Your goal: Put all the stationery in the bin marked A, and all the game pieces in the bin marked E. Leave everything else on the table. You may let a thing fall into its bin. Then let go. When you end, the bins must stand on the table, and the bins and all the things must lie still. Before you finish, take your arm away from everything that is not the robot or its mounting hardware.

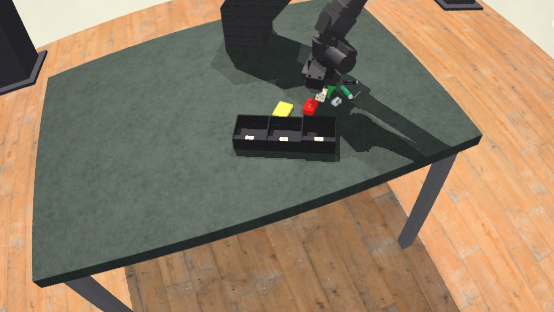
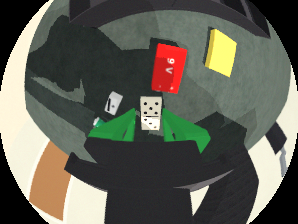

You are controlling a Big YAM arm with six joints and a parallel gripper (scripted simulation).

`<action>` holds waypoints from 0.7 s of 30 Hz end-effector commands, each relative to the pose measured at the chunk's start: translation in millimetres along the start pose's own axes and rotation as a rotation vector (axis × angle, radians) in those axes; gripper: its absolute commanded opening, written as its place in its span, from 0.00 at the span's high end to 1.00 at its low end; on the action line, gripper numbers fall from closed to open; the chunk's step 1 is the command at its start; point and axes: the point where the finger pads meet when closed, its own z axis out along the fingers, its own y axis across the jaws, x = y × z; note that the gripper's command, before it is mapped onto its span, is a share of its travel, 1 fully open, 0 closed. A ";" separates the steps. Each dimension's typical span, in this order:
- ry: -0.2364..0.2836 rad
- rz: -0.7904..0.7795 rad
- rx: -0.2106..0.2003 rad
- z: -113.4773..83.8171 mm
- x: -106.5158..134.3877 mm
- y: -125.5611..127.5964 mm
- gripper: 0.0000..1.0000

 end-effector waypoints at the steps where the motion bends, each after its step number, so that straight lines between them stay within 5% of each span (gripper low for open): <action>1: -0.005 0.013 0.009 -3.7 4.4 -13.0 0.61; 5: -0.005 0.011 0.008 -4.2 5.6 -12.7 0.61; 6: -0.005 0.011 0.008 -4.1 5.7 -13.0 0.80; 21: -0.005 0.005 0.003 -3.8 3.9 -6.5 0.80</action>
